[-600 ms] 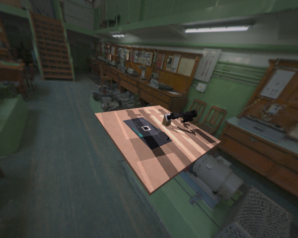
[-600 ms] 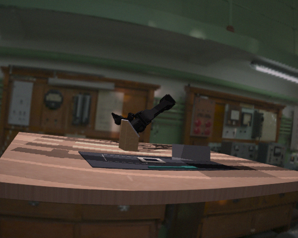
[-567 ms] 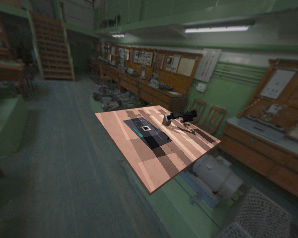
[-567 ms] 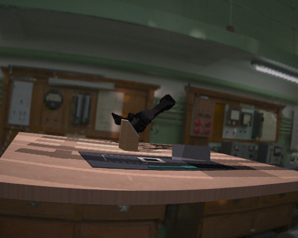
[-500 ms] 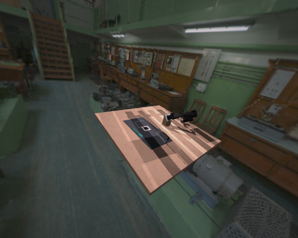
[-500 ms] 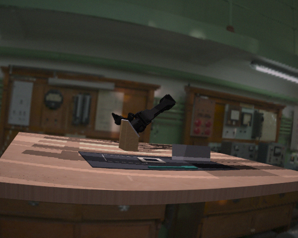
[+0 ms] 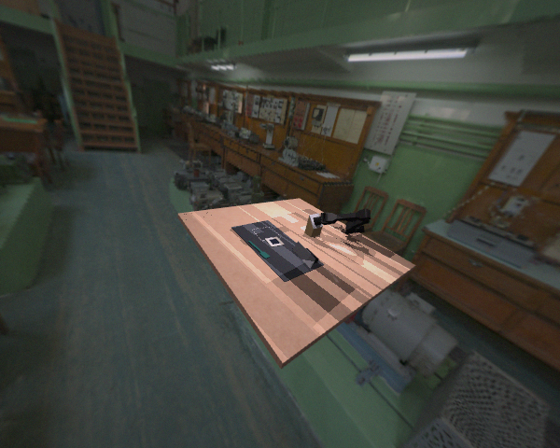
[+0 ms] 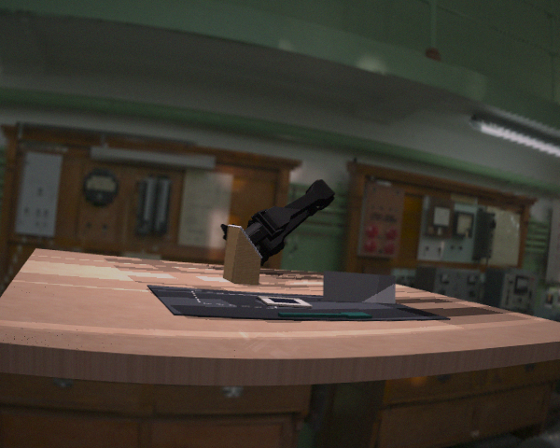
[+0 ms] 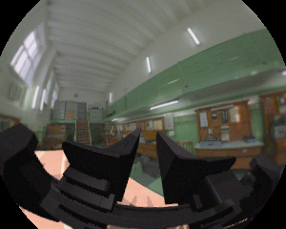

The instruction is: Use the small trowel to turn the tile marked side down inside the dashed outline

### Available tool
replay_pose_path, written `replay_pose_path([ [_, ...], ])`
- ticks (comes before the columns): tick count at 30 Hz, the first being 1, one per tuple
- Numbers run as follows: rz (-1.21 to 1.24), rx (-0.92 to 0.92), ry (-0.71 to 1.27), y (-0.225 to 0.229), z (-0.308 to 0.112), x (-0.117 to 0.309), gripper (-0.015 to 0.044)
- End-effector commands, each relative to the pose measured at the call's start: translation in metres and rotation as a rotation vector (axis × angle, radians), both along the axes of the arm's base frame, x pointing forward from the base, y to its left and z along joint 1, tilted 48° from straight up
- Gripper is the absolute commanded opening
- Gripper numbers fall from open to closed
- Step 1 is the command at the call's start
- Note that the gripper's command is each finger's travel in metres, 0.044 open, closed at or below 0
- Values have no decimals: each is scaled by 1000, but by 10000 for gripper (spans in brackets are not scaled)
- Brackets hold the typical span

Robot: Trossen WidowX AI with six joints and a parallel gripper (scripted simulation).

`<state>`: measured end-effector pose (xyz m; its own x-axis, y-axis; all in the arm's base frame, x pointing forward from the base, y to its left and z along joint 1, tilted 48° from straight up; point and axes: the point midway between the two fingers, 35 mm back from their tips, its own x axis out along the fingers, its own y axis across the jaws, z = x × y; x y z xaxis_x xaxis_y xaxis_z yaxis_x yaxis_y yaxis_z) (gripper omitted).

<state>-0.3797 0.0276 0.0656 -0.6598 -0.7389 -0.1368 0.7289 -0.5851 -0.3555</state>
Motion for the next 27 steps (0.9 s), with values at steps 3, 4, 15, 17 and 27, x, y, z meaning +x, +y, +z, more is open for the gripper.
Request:
replay_pose_path([
  [3,-72,-1,-1,22,16,-9,100],
  [4,-86,-3,-3,27,18,-10,100],
  [15,-248,-23,-16,77,52,-18,100],
  [17,-278,-28,-17,86,59,-18,100],
  [27,-430,-58,-19,132,94,-16,100],
])
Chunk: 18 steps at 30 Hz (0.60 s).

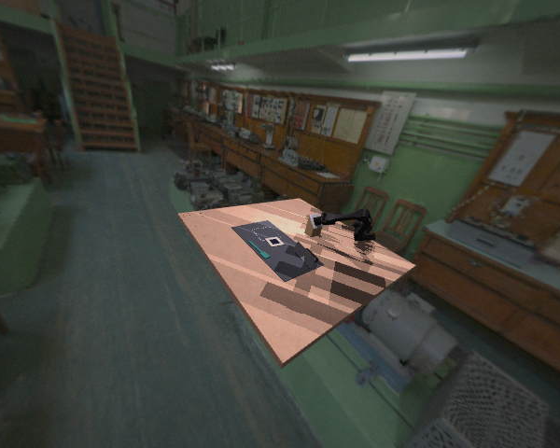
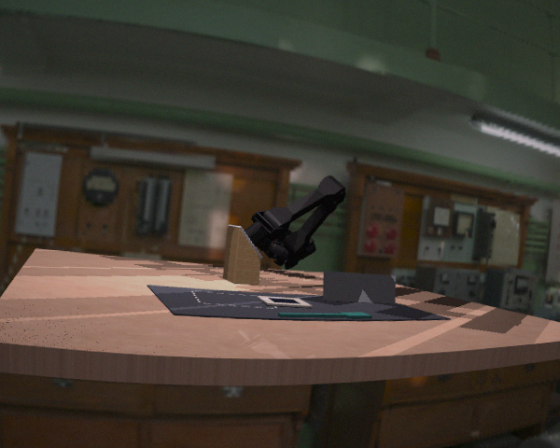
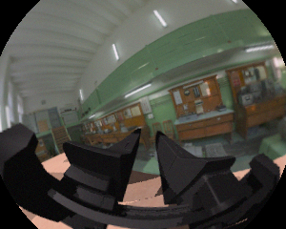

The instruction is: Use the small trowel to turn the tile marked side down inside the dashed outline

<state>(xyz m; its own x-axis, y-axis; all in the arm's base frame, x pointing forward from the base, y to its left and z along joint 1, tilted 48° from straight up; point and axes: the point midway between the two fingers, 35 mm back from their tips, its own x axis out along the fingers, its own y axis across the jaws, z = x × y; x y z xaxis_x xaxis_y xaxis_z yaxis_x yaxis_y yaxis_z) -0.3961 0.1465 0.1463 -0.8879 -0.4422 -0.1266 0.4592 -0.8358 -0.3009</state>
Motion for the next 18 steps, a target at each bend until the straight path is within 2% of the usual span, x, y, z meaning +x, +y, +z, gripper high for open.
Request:
replay_pose_path([
  [1,-59,-5,9,18,17,1,100],
  [18,-322,-54,42,93,86,28,100],
])
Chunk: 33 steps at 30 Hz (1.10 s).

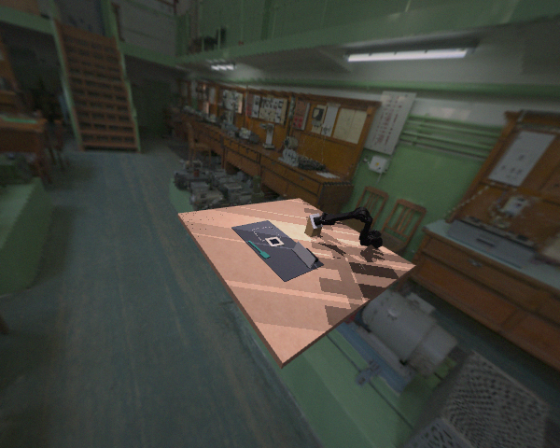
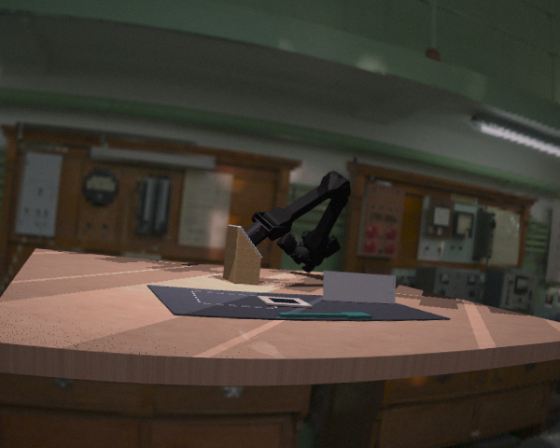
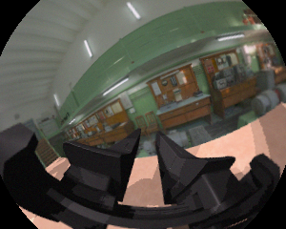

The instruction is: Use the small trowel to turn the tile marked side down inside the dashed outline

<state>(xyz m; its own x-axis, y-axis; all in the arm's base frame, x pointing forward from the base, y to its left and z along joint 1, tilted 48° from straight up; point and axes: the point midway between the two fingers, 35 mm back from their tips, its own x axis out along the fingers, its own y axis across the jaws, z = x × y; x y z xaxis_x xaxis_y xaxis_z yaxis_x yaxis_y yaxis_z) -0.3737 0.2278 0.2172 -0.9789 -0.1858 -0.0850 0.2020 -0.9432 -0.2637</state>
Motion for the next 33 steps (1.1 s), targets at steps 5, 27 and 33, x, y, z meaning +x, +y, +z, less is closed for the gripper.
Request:
replay_pose_path([
  [5,-122,-20,26,31,35,18,100],
  [27,-474,-133,87,104,110,93,100],
  [33,-566,-181,102,118,123,118,100],
])
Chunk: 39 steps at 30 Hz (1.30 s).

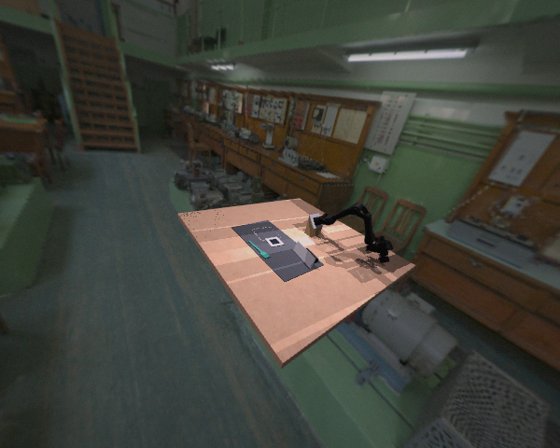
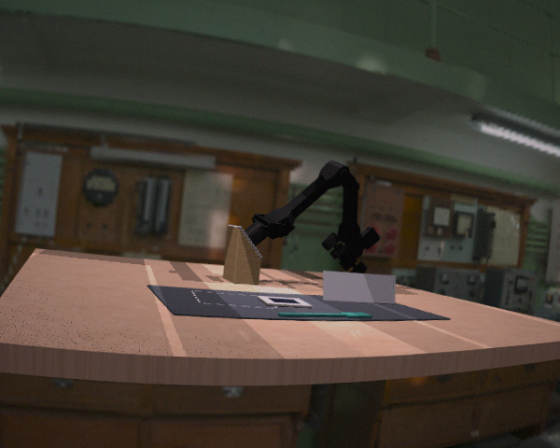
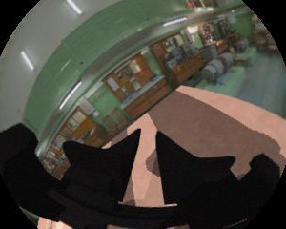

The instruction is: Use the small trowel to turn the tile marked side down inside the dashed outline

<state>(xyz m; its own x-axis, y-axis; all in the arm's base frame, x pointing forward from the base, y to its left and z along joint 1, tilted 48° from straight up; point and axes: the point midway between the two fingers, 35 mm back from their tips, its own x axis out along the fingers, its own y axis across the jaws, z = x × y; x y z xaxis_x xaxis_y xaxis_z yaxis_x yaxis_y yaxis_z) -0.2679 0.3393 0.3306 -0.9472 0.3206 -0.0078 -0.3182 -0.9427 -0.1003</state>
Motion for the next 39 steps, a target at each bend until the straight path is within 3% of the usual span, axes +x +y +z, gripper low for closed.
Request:
replay_pose_path([
  [1,-61,-25,16,9,11,17,100],
  [39,-512,-374,199,52,46,170,100],
])
